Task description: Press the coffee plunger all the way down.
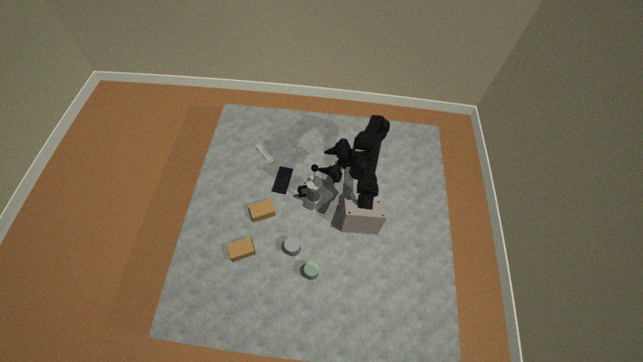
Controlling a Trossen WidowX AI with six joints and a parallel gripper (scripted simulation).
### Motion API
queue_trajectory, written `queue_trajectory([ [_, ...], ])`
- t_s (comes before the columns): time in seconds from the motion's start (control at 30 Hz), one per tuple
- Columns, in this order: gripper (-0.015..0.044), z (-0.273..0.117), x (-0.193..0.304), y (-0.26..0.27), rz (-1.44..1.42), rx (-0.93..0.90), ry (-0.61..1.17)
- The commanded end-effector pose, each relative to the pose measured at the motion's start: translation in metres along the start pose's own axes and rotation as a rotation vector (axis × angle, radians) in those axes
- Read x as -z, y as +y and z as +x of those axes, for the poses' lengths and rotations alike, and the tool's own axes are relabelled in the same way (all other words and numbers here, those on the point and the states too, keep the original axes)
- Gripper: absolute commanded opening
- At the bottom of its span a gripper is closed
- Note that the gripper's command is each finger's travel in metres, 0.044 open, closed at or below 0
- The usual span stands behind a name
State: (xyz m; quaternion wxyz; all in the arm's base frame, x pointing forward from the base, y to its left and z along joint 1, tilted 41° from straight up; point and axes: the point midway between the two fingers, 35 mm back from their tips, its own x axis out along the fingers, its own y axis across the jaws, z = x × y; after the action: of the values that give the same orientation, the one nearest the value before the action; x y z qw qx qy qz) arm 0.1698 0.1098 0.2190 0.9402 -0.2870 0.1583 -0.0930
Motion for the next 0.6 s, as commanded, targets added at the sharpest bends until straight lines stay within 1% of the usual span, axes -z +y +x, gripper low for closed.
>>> queue_trajectory([
  [0.0,0.0440,0.004,0.011,0.004,-0.031,0.038,-0.023],
  [0.13,0.0440,0.020,0.042,0.004,-0.023,0.133,0.033],
  [0.57,0.0440,0.029,0.048,0.005,-0.016,0.130,0.050],
])
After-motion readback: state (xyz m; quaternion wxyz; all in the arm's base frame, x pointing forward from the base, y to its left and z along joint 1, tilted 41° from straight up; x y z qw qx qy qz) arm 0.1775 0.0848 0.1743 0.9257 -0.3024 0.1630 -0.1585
